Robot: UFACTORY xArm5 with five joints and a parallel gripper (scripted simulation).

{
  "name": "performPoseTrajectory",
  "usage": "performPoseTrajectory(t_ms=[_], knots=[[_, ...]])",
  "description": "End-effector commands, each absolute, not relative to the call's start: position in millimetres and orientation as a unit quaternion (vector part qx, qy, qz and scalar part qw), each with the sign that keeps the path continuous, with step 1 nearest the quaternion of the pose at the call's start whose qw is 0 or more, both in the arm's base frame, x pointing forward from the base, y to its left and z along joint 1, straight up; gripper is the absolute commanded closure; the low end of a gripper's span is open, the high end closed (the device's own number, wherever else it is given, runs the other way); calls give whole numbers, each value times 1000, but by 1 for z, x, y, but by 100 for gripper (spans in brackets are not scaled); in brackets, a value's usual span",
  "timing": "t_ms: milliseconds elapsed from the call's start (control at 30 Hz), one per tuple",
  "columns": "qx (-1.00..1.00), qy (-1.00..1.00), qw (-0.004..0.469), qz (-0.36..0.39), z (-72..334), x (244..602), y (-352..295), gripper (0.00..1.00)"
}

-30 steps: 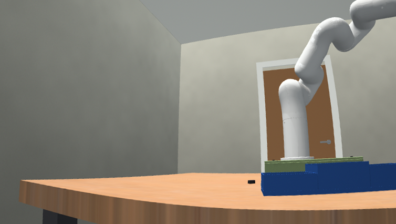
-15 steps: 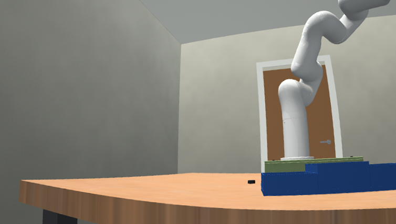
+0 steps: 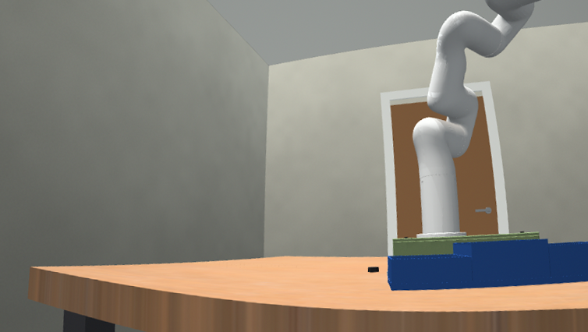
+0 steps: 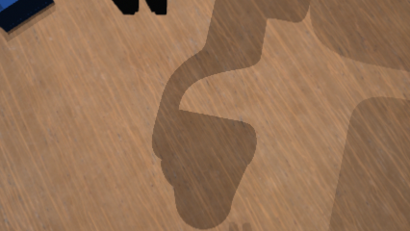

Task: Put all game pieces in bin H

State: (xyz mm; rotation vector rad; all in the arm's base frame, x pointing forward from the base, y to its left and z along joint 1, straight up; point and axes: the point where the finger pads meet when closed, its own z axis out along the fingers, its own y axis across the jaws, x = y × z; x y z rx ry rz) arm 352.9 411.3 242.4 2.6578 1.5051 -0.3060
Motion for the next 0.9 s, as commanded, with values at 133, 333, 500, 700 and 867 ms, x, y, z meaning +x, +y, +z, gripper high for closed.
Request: performPoseTrajectory(t_ms=[133,333,500,700,867], knots=[[894,438,25,-86,250,376,379,91],[906,415,22,-81,254,394,347,91],[917,392,20,-77,258,408,314,91],[936,345,15,-67,260,416,291,91],[944,322,13,-63,262,424,265,91]])
